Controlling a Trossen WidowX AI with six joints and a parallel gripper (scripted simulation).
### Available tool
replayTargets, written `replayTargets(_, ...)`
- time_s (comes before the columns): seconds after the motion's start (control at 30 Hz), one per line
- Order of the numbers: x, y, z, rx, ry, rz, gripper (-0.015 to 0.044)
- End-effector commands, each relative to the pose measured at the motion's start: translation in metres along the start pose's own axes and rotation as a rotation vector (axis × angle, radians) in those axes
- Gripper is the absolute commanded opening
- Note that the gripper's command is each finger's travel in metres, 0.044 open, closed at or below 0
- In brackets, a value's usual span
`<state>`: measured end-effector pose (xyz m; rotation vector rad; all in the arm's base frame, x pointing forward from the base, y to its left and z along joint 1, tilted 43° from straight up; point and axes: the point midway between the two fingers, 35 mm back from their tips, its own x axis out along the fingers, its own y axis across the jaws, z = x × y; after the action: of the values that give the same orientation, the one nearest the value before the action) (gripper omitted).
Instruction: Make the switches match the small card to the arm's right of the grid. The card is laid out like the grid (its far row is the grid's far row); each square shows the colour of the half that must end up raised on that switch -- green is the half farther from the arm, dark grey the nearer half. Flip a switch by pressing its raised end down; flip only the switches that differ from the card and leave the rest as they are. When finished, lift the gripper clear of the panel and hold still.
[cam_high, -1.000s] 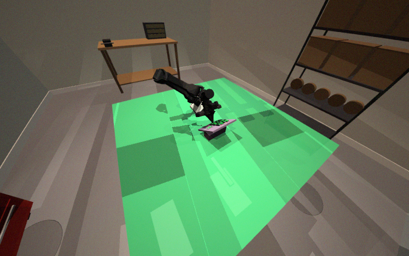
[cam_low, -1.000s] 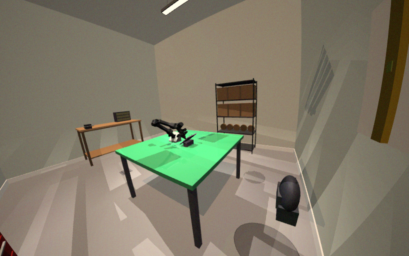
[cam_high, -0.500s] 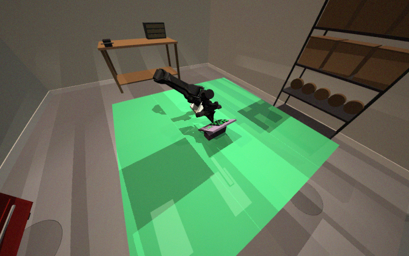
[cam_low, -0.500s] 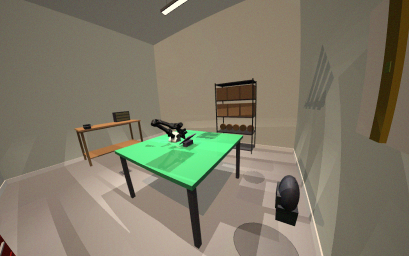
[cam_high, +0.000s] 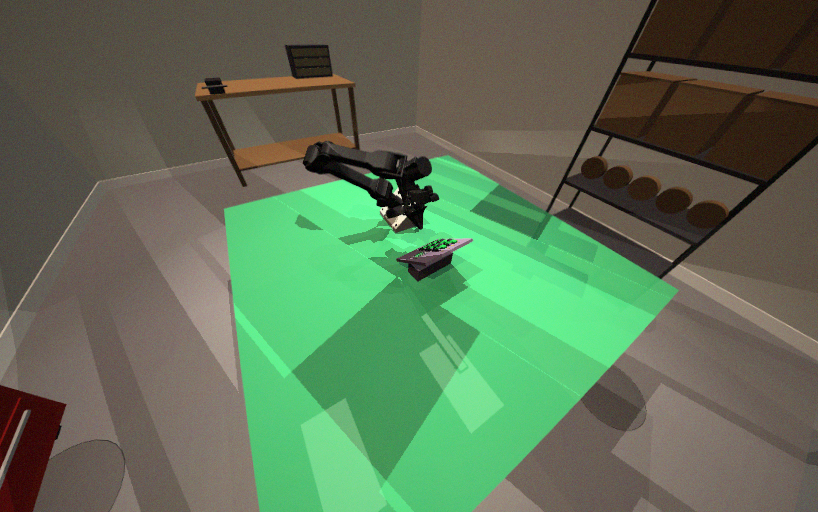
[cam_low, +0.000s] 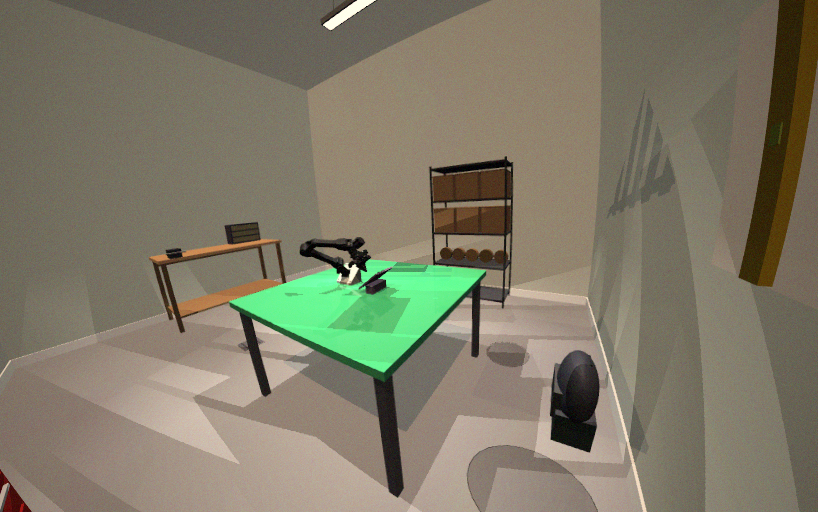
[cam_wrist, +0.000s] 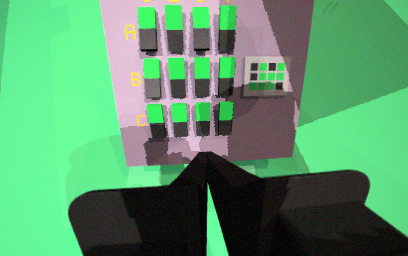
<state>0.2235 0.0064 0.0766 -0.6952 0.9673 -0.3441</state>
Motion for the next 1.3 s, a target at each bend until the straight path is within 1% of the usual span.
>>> replayTargets(0.0,-0.007,-0.003,0.002,0.009,-0.004,-0.008,0.0)
replayTargets(0.17,-0.008,-0.026,0.02,0.008,-0.005,-0.009,0.0)
replayTargets(0.3,-0.006,-0.026,0.021,0.009,-0.003,-0.008,0.0)
replayTargets(0.4,0.02,-0.026,0.022,0.01,0.015,-0.009,0.0)
replayTargets(0.47,0.027,-0.027,0.022,0.01,0.019,-0.01,0.0)
replayTargets(0.63,0.028,-0.027,0.022,0.01,0.019,-0.01,0.0)
replayTargets(0.73,0.036,-0.027,0.022,0.01,0.018,-0.011,0.0)
replayTargets(1.27,0.051,-0.027,0.022,0.01,0.018,-0.012,0.0)
